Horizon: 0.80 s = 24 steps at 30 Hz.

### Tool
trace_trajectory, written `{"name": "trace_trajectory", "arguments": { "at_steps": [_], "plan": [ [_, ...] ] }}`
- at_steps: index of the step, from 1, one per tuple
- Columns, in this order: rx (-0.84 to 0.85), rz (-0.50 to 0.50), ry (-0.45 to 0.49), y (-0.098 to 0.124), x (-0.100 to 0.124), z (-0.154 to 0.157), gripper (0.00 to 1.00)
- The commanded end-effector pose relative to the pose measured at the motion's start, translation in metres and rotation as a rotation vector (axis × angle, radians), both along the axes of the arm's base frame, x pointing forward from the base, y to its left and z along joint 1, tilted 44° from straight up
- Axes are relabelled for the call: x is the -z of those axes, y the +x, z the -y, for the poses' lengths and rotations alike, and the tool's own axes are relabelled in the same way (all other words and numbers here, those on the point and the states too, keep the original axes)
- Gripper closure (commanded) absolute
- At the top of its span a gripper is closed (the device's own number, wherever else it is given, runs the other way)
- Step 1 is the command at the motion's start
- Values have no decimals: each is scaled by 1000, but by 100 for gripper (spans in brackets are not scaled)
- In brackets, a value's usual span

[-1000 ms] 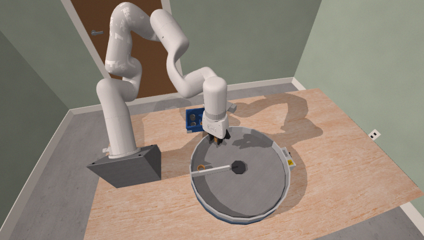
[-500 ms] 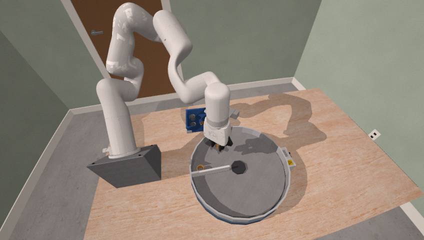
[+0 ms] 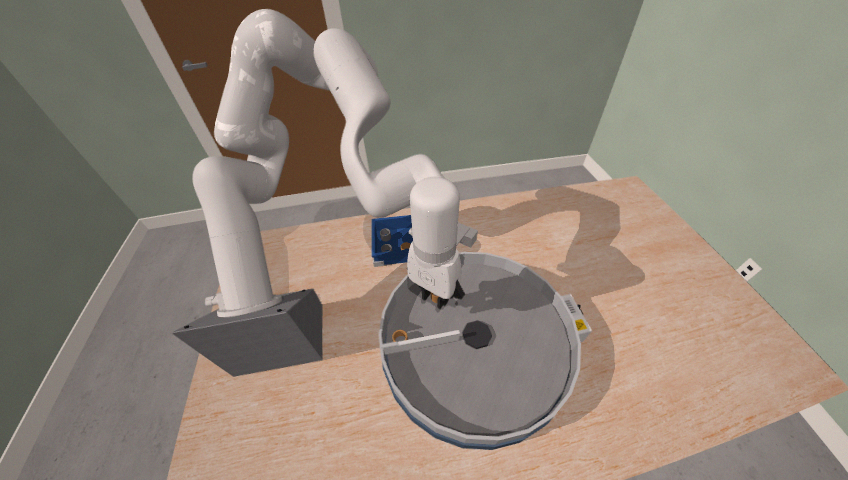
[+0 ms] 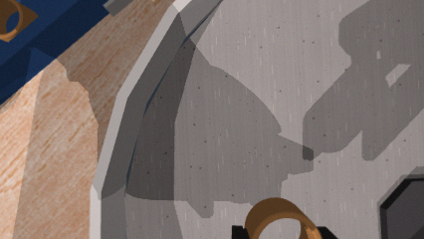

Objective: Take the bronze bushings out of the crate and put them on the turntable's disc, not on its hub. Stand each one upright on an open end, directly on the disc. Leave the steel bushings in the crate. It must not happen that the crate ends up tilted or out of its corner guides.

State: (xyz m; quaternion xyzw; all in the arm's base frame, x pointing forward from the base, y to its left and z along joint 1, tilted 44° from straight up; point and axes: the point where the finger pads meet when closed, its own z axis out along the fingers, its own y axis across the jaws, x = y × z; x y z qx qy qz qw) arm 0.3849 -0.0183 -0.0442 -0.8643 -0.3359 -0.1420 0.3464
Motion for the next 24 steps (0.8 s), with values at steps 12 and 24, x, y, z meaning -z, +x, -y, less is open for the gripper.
{"name": "trace_trajectory", "arguments": {
  "at_steps": [12, 24],
  "plan": [
    [2, 5, -2, 2, 2, -2, 100],
    [2, 5, -2, 2, 8, -7, 100]
  ]
}}
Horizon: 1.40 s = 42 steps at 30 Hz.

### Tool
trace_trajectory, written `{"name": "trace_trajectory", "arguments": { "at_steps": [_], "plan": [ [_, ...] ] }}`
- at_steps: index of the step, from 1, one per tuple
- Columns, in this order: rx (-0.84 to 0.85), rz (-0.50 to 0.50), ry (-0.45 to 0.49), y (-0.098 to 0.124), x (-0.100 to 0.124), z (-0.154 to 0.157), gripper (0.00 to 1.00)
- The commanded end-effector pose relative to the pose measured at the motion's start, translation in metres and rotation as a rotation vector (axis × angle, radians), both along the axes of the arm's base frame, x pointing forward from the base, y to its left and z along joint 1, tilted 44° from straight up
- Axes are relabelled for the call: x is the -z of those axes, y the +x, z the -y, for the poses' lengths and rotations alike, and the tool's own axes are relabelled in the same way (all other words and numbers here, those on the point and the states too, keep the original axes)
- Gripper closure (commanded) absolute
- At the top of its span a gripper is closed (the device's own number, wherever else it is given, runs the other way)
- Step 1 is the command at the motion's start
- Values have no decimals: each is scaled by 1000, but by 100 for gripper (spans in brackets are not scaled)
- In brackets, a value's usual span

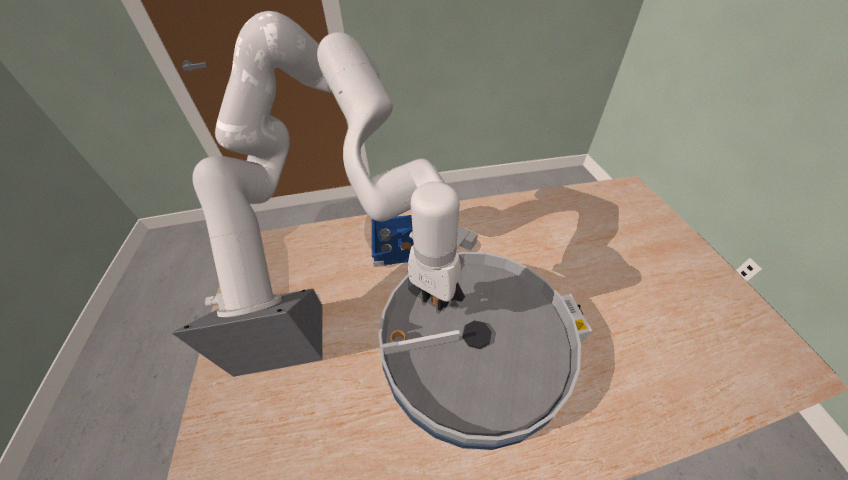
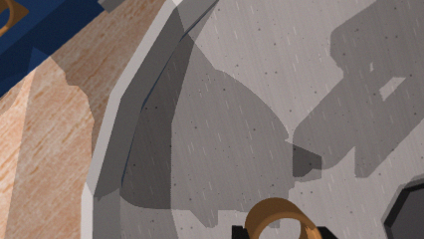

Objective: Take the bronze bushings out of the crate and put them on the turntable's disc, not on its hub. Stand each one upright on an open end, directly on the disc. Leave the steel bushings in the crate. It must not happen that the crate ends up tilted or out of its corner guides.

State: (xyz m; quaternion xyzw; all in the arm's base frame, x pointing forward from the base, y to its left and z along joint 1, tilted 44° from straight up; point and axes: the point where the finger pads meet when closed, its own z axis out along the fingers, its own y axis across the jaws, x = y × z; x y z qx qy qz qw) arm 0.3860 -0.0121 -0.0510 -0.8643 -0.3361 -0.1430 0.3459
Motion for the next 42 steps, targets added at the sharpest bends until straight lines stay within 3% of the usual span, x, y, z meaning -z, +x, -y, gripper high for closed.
{"name": "trace_trajectory", "arguments": {
  "at_steps": [1, 19, 42],
  "plan": [
    [1, 3, -2, 1, 2, -2, 100],
    [1, 3, -2, 2, 20, -19, 100],
    [1, 3, -2, 2, 21, -20, 100]
  ]
}}
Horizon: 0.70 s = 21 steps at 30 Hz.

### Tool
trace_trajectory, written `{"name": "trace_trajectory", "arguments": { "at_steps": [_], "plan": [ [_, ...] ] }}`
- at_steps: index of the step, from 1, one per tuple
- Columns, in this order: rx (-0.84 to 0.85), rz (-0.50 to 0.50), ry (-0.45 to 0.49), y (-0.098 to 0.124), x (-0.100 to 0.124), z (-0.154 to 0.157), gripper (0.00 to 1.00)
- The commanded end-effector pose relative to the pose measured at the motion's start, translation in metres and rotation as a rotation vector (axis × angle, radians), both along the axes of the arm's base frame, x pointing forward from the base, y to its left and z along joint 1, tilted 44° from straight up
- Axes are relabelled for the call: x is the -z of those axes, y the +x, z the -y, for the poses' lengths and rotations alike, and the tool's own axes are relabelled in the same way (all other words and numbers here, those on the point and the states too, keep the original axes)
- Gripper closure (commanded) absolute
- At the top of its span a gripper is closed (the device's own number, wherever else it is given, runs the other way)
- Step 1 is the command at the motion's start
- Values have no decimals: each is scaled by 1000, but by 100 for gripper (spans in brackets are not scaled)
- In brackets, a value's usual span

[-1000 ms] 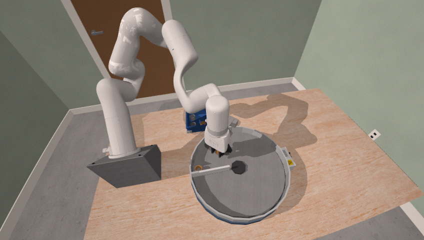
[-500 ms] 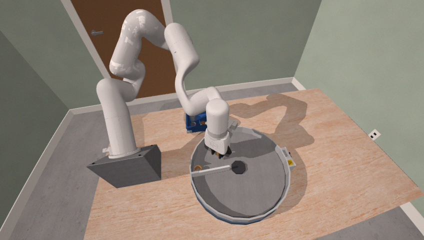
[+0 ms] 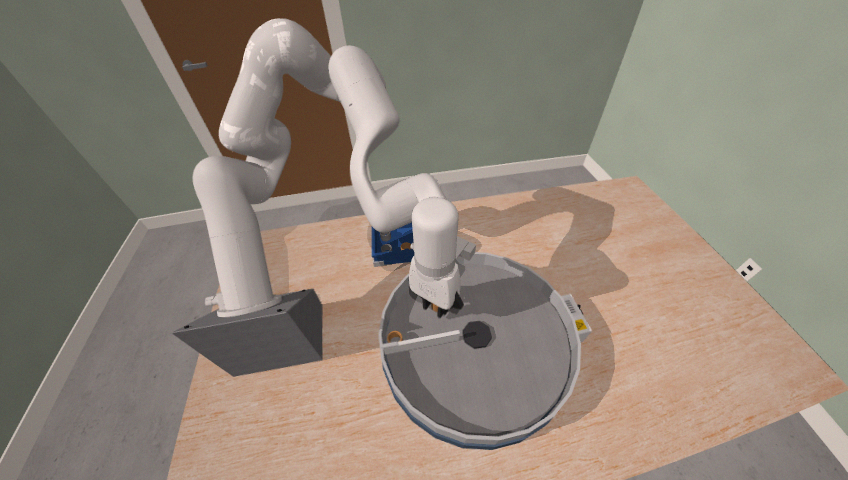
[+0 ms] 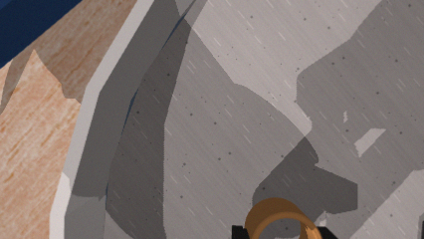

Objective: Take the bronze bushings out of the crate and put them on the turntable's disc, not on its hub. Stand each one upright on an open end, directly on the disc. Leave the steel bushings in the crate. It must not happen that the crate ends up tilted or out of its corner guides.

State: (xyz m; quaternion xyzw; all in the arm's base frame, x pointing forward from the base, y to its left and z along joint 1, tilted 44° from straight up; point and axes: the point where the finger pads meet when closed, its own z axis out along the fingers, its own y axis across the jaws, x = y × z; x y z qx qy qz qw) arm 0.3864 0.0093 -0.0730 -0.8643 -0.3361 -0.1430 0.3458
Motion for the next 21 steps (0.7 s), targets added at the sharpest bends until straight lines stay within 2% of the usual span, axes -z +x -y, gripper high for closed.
{"name": "trace_trajectory", "arguments": {
  "at_steps": [1, 21],
  "plan": [
    [1, 3, -1, 1, -1, 1, 100],
    [1, 3, -1, 1, 3, -3, 100]
  ]
}}
